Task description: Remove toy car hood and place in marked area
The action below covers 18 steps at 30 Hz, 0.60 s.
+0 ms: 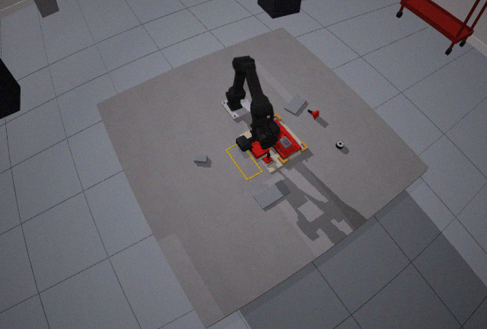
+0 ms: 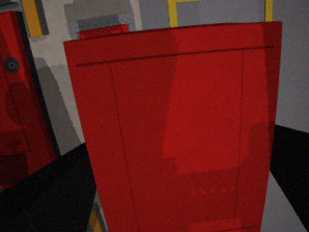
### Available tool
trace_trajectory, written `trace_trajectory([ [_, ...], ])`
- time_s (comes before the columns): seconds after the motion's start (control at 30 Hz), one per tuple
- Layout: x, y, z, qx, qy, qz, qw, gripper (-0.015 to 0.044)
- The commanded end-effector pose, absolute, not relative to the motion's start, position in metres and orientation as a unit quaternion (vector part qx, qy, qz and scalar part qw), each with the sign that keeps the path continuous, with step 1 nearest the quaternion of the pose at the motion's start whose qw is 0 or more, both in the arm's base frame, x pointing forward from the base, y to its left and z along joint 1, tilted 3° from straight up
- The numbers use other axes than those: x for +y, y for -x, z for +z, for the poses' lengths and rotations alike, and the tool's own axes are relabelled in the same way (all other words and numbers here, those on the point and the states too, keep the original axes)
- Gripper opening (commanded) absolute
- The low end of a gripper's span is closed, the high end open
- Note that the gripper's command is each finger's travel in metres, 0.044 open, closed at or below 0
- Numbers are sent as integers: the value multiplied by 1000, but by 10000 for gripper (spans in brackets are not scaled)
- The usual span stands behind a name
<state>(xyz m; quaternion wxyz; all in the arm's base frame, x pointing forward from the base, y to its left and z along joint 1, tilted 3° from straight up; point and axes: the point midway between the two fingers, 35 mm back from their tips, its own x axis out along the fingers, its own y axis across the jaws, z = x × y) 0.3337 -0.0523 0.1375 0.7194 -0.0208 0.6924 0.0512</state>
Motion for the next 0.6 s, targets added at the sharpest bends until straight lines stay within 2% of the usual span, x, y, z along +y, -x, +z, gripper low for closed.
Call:
trace_trajectory([
  [0.0, -69, -328, 136, 694, 23, 55, 718, 0],
  [0.27, -105, -316, 136, 693, 27, 58, 718, 0],
  [0.57, -107, -315, 132, 693, 27, 58, 718, 0],
])
